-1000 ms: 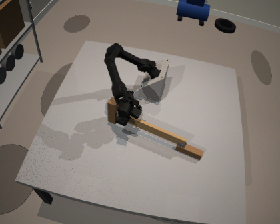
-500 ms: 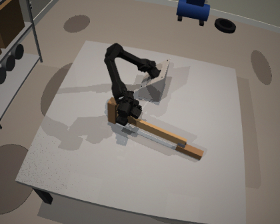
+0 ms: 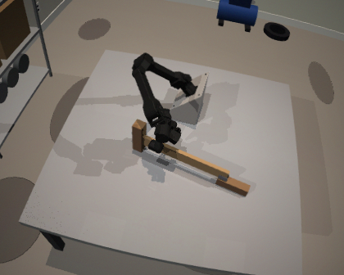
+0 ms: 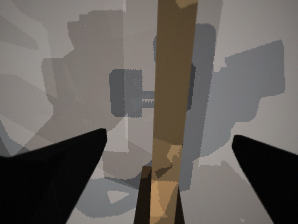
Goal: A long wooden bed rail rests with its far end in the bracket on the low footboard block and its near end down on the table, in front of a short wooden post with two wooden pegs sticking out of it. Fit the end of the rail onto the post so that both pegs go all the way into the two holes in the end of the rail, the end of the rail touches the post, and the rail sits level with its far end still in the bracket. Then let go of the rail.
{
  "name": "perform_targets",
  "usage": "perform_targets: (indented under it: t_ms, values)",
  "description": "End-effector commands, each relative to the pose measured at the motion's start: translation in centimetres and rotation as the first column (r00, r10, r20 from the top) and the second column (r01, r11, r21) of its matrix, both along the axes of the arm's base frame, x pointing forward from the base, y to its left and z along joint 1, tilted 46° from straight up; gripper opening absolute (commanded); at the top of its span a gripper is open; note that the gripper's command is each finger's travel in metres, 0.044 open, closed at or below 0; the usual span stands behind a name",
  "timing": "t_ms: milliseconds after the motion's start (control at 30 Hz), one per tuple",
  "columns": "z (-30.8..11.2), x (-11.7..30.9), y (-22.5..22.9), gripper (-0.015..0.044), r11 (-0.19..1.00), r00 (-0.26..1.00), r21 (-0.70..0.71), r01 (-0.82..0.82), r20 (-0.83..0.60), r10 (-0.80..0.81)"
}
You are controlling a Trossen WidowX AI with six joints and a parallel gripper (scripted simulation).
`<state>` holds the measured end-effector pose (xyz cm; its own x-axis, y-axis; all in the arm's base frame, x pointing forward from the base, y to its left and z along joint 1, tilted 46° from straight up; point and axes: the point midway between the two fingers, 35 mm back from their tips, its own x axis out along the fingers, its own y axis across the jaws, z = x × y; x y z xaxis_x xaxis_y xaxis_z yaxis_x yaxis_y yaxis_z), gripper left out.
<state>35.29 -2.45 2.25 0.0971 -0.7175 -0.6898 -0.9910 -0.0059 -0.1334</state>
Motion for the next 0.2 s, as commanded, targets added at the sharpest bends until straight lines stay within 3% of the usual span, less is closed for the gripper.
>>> perform_targets:
  t_ms: [0, 167]
  values:
    - [-0.11, -0.03, -0.07, 0.0440, 1.000, 1.000, 0.002, 0.010, -0.001, -0.010]
    - [-0.11, -0.03, -0.07, 0.0440, 1.000, 1.000, 0.002, 0.010, -0.001, -0.010]
